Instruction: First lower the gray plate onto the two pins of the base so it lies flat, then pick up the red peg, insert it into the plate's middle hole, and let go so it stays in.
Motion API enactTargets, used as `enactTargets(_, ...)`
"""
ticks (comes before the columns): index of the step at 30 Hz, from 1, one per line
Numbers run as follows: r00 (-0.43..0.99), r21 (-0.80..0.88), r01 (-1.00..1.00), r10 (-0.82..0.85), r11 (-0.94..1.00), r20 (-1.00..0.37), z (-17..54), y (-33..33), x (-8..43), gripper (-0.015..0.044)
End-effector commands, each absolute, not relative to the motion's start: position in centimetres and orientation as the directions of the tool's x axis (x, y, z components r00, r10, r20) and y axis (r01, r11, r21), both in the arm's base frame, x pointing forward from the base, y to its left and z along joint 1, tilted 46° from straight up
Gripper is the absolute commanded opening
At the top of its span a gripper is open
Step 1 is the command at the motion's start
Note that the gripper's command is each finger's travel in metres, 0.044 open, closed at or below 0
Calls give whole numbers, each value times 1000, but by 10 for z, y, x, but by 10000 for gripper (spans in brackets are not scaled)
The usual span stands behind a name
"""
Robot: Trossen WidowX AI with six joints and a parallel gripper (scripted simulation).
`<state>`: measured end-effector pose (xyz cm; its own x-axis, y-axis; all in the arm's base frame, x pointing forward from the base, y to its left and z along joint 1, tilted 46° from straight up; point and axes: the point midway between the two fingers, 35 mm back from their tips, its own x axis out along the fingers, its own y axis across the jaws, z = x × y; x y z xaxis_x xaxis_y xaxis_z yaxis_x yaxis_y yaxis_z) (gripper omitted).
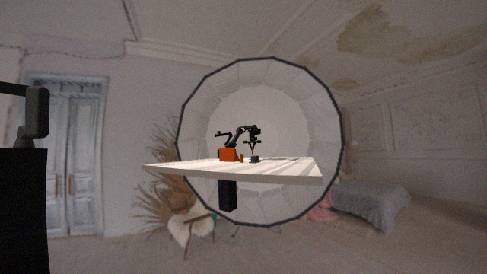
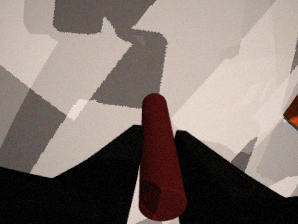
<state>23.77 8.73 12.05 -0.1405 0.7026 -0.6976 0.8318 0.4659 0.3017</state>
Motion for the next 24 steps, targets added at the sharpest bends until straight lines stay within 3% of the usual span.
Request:
enactTargets(1, -140, 302, 832, 703, 466, -698, 120, 87, 238, 0)
enactTargets(24, -128, 326, 813, 694, 483, -709, 91, 58, 289, 0)
